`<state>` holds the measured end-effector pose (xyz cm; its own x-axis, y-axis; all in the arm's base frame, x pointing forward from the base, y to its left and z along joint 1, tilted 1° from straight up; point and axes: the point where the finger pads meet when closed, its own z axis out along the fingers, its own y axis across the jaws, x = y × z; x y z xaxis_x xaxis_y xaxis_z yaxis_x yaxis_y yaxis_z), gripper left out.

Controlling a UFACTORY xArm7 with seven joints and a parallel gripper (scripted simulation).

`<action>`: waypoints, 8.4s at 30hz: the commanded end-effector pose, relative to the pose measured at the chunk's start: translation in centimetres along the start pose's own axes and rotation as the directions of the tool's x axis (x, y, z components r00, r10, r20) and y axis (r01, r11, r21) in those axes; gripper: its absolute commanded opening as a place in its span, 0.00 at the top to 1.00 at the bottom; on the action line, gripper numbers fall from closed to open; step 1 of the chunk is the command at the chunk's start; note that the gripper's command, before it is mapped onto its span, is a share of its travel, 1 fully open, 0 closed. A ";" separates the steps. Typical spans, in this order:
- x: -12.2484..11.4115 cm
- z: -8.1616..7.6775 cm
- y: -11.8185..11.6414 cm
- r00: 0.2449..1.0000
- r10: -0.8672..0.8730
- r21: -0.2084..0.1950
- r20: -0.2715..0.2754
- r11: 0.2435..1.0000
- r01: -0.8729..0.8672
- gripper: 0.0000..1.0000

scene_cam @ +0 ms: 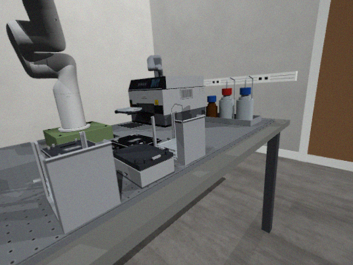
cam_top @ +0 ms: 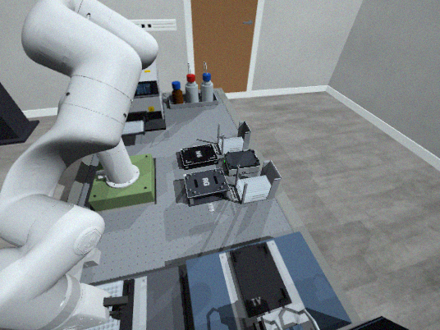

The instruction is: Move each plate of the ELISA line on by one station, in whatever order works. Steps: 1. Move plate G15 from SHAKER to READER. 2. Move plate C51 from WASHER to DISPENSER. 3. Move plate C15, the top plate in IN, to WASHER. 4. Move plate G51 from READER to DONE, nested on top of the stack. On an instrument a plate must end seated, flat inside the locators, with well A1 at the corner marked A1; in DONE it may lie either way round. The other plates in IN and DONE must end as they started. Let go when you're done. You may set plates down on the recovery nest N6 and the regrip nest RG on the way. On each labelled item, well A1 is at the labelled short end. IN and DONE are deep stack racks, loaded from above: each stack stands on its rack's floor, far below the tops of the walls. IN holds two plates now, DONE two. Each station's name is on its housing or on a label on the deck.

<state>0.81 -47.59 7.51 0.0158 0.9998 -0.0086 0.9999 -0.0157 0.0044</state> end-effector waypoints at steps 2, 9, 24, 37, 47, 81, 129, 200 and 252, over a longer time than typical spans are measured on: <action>-0.1 0.6 0.0 1.000 0.000 0.000 0.004 1.000 0.000 1.00; -0.1 0.8 0.0 1.000 0.000 0.000 0.004 1.000 0.000 1.00; -0.1 0.8 0.0 1.000 0.000 0.000 0.004 1.000 0.000 1.00; -0.1 2.3 0.0 1.000 0.000 0.000 0.004 1.000 0.000 1.00; -0.1 2.6 0.0 1.000 0.000 0.000 0.004 1.000 0.000 1.00; -0.1 2.7 0.0 1.000 0.000 0.000 0.004 1.000 0.000 1.00; -0.1 3.7 0.0 1.000 0.000 0.000 0.004 1.000 0.000 0.00; -0.1 -3.1 0.0 1.000 0.000 0.000 0.004 1.000 0.000 0.00; -0.1 -9.2 0.0 1.000 0.000 0.000 0.004 1.000 0.000 0.00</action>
<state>0.78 -47.50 16.20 0.0157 0.9998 -0.0083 0.9999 -0.0156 0.0045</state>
